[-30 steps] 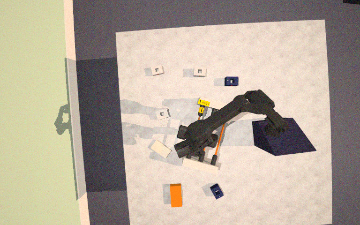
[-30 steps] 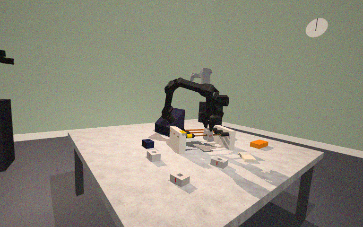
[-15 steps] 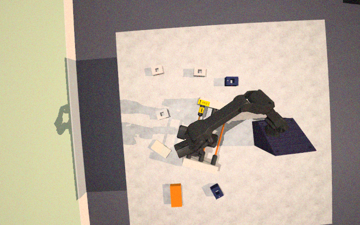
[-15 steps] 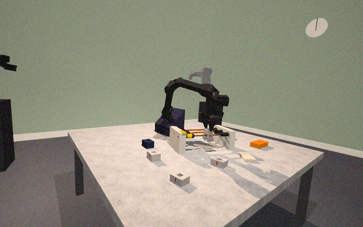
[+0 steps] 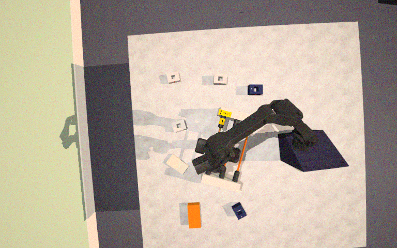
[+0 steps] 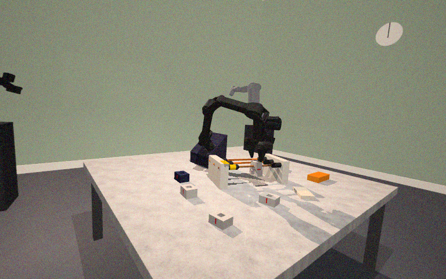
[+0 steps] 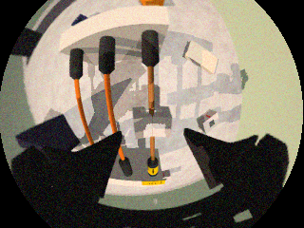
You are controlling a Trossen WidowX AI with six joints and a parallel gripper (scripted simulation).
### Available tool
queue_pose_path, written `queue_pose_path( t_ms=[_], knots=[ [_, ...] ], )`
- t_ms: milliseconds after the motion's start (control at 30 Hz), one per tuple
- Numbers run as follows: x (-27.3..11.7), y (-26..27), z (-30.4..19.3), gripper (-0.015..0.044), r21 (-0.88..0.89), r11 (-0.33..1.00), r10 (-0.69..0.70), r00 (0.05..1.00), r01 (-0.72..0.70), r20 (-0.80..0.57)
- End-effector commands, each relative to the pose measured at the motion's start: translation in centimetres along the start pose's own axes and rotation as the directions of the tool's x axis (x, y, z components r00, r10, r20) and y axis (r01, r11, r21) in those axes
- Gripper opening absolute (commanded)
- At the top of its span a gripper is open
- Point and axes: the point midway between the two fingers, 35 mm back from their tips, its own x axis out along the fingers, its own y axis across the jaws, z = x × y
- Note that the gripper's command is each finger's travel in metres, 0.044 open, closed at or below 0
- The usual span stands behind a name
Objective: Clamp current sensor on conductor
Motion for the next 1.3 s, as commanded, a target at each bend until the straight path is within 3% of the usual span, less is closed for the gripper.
queue_pose_path(
  t_ms=[0, 100, 267, 1100, 1267],
  knots=[
    [0.0, 0.0, 0.0, 0.044, 0.002, 1.0, 0.001, 1.0, -0.001, 0.0],
    [0.2, 0.0, 0.0, 0.044, 0.002, 1.0, 0.001, 1.0, -0.001, 0.0],
    [4.2, 0.0, 0.3, 0.044, -0.002, 1.0, -0.005, 1.0, 0.005, -0.003],
    [7.2, 0.0, 0.3, 0.044, -0.002, 1.0, -0.006, 1.0, 0.006, -0.004],
    [6.8, -0.1, 0.3, 0.0407, 0.007, 1.0, -0.008, 1.0, 0.008, 0.002]
  ],
)
